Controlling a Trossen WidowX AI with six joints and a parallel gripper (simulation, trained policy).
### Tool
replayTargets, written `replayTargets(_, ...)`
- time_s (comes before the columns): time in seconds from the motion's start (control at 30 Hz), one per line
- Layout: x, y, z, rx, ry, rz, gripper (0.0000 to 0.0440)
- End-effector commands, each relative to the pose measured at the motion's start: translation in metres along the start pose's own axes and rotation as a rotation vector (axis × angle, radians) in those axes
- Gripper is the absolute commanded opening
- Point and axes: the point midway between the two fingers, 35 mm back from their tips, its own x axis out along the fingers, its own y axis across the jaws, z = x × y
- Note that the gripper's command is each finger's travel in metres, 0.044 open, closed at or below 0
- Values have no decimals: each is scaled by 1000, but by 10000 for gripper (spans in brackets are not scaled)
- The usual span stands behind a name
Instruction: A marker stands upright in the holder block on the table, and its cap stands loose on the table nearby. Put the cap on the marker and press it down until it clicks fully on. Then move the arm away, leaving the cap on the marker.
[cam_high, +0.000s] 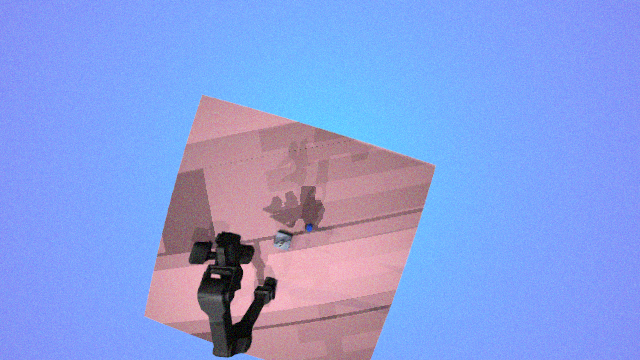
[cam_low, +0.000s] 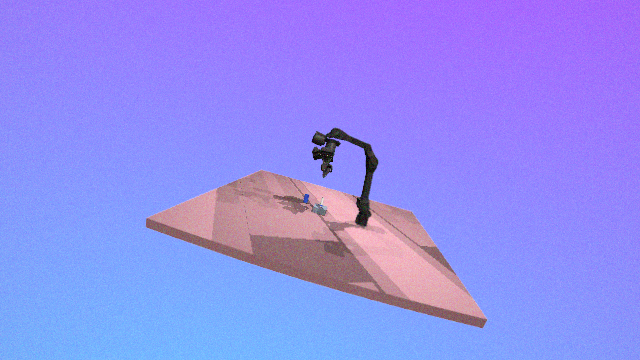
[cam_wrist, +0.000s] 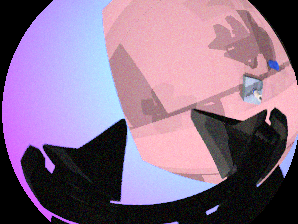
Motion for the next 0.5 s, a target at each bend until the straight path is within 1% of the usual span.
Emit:
replayTargets(0.0,-6,-8,10,3,-28,-13,331)
replayTargets(0.47,-24,-46,43,52,-105,-70,330)
